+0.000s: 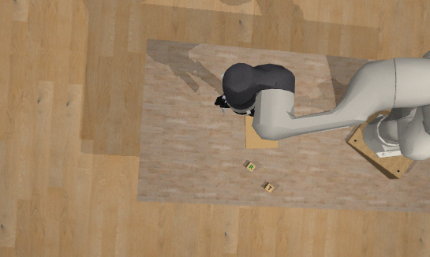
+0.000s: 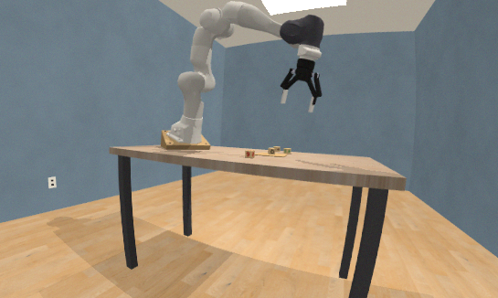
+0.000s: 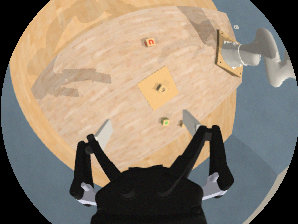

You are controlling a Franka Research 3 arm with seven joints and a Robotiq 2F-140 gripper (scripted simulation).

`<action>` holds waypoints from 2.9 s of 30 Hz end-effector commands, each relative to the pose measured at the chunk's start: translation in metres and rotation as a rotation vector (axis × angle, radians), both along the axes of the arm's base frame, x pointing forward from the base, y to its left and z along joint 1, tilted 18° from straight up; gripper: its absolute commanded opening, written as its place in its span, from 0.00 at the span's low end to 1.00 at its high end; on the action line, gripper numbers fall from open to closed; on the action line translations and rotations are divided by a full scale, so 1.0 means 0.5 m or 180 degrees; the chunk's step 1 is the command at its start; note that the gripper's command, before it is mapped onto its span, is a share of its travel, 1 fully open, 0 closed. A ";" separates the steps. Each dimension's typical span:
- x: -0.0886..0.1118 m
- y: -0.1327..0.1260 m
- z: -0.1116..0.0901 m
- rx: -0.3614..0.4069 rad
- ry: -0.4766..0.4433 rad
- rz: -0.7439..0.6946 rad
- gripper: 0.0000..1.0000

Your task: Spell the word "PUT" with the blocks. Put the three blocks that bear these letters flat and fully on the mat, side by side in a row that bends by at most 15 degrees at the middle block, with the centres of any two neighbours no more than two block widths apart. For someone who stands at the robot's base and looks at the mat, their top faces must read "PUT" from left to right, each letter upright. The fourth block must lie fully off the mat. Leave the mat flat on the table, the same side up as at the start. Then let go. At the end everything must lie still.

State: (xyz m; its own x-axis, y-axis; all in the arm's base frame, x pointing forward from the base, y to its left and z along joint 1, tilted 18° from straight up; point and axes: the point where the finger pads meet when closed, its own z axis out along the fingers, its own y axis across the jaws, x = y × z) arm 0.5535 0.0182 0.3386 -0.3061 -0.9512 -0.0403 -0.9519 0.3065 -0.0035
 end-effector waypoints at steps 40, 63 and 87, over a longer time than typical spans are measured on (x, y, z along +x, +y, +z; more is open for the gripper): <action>0.004 -0.021 0.097 -0.0087 -0.0014 0.2114 1.00; 0.003 -0.032 0.150 -0.0122 -0.0021 0.3104 1.00; -0.005 -0.096 0.091 -0.0092 0.0005 0.1849 1.00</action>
State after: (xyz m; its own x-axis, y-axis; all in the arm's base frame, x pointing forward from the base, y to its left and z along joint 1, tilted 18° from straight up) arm 0.5484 -0.0267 0.3854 0.3824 -0.9239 -0.0128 -0.9239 -0.3825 0.0086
